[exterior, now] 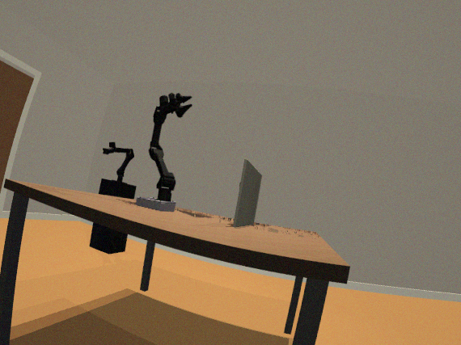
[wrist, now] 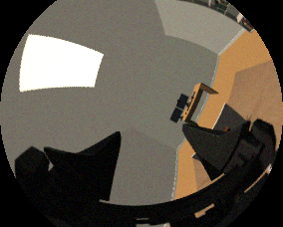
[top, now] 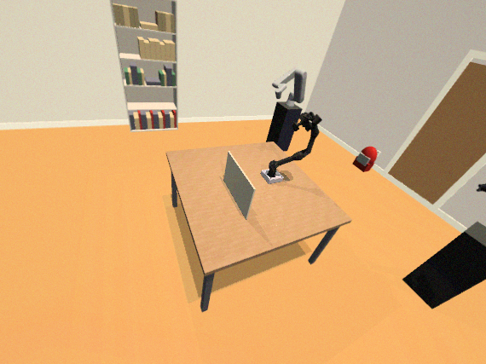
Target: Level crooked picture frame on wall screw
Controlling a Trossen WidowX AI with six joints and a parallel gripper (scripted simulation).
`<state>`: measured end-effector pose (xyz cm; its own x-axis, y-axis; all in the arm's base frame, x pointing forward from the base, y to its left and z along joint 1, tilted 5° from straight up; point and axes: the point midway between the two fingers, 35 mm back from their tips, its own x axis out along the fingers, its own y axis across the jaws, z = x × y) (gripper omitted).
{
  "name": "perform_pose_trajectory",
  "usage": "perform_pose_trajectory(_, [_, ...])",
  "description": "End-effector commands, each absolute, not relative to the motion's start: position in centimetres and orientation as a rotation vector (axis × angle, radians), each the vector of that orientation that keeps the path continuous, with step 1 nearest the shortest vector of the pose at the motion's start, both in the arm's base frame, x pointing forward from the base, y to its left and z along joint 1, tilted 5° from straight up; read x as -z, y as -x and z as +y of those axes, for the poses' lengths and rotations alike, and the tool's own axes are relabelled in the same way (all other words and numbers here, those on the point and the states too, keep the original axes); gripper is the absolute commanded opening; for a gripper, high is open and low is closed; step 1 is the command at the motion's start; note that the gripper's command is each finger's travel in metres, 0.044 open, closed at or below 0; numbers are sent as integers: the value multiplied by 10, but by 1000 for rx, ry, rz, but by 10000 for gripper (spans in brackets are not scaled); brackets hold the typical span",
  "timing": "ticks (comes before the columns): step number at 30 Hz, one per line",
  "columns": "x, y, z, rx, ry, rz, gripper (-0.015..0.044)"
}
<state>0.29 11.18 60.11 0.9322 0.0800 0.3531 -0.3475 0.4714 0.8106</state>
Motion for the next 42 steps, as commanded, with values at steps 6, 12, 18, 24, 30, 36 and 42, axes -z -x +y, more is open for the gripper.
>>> perform_pose_trajectory(6, [-602, -38, 56, -267, -1196, -281, 260])
perform_pose_trajectory(12, [-578, -106, 10, -242, -1372, -250, 260])
perform_pose_trajectory(18, [-529, -177, 3, -190, -1515, -195, 260])
perform_pose_trajectory(24, [-459, -230, 27, -120, -1615, -128, 260])
perform_pose_trajectory(30, [-376, -252, 67, -46, -1669, -66, 260])
perform_pose_trajectory(36, [-288, -242, 102, 18, -1680, -20, 260])
perform_pose_trajectory(42, [-205, -211, 114, 55, -1661, -2, 260])
